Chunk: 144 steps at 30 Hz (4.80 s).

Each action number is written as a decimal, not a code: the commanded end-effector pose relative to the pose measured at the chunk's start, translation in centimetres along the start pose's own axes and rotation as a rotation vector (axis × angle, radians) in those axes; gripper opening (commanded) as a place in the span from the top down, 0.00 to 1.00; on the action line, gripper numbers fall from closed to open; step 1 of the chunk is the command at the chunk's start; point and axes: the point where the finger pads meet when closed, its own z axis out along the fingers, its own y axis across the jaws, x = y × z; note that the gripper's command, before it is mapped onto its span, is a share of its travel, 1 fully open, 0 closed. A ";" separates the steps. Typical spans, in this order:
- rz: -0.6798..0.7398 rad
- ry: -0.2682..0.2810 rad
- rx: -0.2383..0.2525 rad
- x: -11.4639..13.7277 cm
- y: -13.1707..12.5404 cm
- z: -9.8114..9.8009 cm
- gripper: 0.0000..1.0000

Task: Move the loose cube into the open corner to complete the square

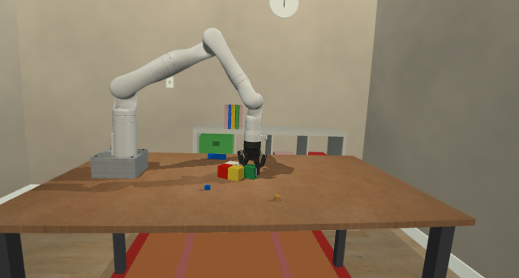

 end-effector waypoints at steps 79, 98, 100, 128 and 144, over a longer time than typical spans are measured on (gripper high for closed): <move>0.000 0.001 -0.002 0.0 0.1 -7.7 0.17; 0.000 0.001 -0.002 0.0 0.1 -10.4 0.17; 0.000 0.001 -0.002 0.0 0.1 -10.4 0.17; 0.000 0.001 -0.002 0.0 0.1 -10.4 0.90; -0.001 0.001 -0.002 0.0 0.1 -10.4 0.90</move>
